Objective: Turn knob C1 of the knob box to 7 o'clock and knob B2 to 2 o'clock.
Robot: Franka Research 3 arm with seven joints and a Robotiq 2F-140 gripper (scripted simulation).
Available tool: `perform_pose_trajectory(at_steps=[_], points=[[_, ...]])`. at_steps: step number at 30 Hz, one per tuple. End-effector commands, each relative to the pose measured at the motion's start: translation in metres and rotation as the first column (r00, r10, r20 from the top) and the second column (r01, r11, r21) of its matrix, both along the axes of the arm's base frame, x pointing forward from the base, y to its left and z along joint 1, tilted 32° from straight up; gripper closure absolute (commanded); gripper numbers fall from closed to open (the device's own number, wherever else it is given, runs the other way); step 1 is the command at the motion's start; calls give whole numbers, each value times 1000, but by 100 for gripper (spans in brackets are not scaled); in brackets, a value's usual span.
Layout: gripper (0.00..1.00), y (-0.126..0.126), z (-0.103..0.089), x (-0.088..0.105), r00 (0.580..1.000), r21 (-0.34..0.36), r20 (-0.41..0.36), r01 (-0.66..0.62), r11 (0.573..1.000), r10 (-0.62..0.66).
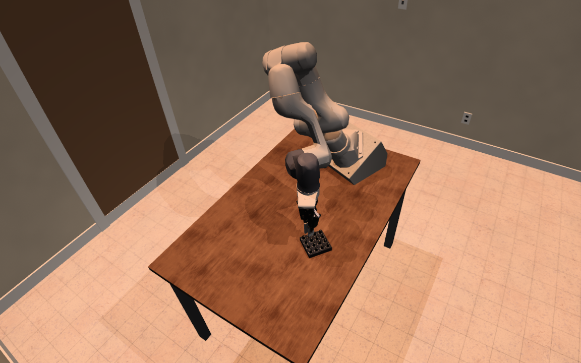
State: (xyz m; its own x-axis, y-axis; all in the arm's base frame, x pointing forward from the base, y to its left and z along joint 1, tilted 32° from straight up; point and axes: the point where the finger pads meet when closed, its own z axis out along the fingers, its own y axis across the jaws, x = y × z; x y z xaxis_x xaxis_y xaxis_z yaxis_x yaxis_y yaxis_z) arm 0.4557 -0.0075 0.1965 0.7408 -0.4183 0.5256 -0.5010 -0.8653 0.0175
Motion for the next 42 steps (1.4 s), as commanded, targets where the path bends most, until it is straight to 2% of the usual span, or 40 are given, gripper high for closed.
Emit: perform_pose_trajectory(at_steps=[1, 42], points=[[88, 1, 0, 1, 1000, 1, 2, 0, 1000, 0], [88, -3, -12, 7, 1000, 1, 2, 0, 1000, 0]])
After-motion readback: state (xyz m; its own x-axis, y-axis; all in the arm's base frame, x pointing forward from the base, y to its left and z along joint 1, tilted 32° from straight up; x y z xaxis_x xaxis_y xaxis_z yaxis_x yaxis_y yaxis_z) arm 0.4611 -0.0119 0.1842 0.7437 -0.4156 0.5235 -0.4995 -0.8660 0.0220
